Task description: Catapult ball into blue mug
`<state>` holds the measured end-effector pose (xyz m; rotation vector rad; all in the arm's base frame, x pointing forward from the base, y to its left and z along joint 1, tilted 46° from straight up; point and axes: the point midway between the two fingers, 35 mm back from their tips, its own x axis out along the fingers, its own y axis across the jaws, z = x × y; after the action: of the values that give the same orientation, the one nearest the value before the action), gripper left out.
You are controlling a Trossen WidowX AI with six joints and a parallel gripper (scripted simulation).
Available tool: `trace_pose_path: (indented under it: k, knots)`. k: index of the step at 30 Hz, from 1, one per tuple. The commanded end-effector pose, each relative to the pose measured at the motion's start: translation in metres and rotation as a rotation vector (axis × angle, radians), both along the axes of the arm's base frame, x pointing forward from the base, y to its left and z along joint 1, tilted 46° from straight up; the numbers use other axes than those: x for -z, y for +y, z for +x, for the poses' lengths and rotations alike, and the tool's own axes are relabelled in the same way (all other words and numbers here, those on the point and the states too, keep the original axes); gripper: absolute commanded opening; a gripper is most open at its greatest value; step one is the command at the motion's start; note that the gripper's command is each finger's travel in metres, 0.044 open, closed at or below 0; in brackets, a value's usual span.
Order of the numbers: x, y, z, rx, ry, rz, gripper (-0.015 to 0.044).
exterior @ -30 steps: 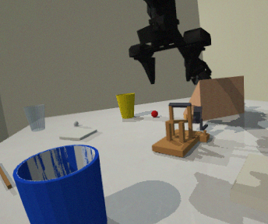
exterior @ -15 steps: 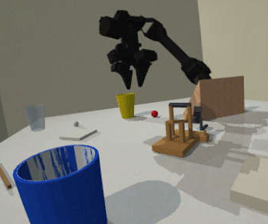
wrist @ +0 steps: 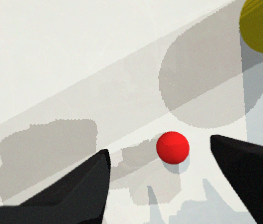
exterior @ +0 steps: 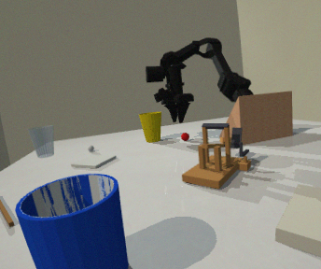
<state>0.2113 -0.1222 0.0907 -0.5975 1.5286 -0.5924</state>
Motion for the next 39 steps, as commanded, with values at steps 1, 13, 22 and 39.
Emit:
trace_pose_path:
  k: [1,13,22,39]
  knots:
    - [0.0,-0.02,-0.033,0.061,-0.018,-0.041,0.03]
    - [0.01,-0.032,-0.034,0.064,-0.02,-0.044,0.03]
    - [0.019,-0.04,-0.034,0.064,-0.02,-0.042,0.03]
    - [0.036,-0.06,-0.036,0.064,-0.02,-0.046,0.03]
